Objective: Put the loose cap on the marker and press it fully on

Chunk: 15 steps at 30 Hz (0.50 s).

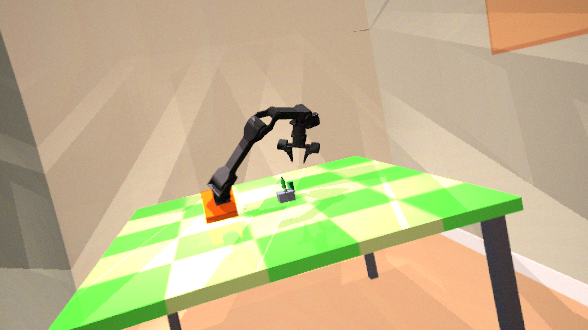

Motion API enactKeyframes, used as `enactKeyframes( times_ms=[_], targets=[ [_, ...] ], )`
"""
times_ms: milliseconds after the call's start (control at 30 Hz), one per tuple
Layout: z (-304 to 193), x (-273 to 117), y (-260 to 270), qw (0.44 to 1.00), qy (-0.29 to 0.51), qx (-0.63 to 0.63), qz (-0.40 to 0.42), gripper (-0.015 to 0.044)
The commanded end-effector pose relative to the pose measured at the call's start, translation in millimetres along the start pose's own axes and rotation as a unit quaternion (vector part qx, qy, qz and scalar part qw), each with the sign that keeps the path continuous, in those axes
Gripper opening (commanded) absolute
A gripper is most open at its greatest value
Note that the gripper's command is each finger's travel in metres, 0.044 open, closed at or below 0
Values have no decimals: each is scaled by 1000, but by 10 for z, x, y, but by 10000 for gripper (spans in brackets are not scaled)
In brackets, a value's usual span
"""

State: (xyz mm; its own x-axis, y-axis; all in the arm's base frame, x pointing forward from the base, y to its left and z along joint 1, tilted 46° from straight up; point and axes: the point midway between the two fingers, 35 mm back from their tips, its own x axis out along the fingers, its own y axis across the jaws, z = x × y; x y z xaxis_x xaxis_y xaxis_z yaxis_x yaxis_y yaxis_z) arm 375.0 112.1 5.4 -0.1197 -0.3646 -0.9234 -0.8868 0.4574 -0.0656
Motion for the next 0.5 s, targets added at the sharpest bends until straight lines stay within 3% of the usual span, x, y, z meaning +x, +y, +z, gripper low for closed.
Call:
enactKeyframes(
  times_ms=[0,100,467],
  targets=[
    [67,324,514,978,122,114,-123,251],
    [85,360,612,968,134,137,-160,251],
    [93,364,615,968,134,137,-160,251]
  ],
)
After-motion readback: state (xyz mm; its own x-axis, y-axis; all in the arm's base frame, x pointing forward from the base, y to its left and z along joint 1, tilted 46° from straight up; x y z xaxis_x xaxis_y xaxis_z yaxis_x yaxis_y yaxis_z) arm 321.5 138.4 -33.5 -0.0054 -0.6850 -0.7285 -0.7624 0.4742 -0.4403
